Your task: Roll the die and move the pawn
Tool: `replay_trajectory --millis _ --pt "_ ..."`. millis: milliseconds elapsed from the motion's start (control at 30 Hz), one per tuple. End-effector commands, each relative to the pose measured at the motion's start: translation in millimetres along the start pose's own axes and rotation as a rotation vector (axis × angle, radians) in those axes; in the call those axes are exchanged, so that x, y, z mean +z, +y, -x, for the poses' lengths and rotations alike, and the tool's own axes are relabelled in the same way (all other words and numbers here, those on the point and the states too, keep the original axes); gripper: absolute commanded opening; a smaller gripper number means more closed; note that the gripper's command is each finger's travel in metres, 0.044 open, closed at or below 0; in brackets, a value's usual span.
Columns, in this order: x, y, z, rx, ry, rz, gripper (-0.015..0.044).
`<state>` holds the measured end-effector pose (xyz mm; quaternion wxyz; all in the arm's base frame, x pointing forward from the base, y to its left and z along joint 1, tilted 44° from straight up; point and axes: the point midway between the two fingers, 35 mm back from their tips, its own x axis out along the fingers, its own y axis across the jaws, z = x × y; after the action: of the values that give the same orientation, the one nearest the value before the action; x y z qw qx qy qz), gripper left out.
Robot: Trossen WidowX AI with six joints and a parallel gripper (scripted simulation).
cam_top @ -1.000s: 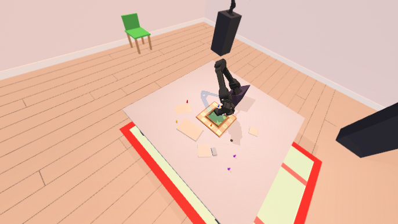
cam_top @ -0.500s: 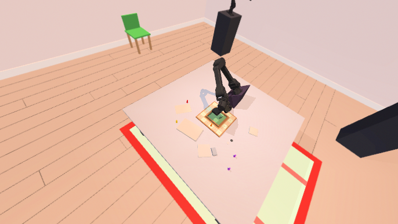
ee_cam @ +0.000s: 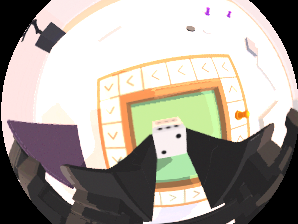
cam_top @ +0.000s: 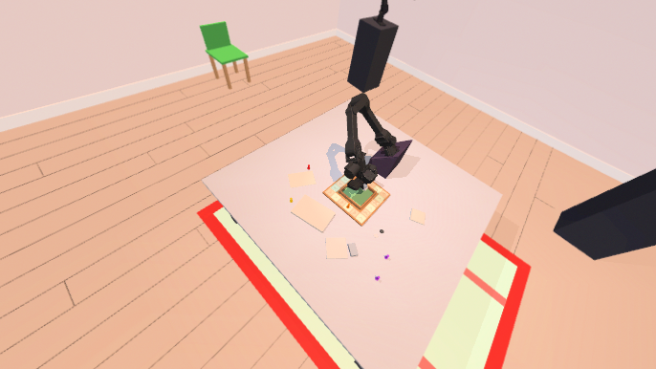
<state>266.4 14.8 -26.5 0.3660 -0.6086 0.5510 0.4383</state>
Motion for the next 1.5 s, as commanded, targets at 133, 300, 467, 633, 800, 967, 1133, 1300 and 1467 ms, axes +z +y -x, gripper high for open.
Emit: replay_trajectory --millis 133,300,467,633,800,967,1133,1300,1467 --pt "1.2 1.7 -1.5 -0.030 -0.257 0.023 0.0000" --pt "0.2 1.7 -2.1 -0.088 -0.408 0.036 0.0000" --pt "-1.2 0.7 0.7 -0.110 -0.448 0.039 0.0000" --pt "-16.3 -8.1 41.5 -0.112 -0.448 0.039 0.0000" --pt "-15.2 -4.6 39.1 -0.111 -0.448 0.039 0.0000" --pt "-16.0 -6.2 40.5 -0.112 -0.448 0.039 0.0000" --pt "-16.4 -5.2 38.8 -0.107 -0.442 0.034 0.0000" --pt "-16.4 -5.2 38.8 -0.107 -0.442 0.034 0.0000" --pt "-16.4 -5.2 38.8 -0.107 -0.442 0.034 0.0053"
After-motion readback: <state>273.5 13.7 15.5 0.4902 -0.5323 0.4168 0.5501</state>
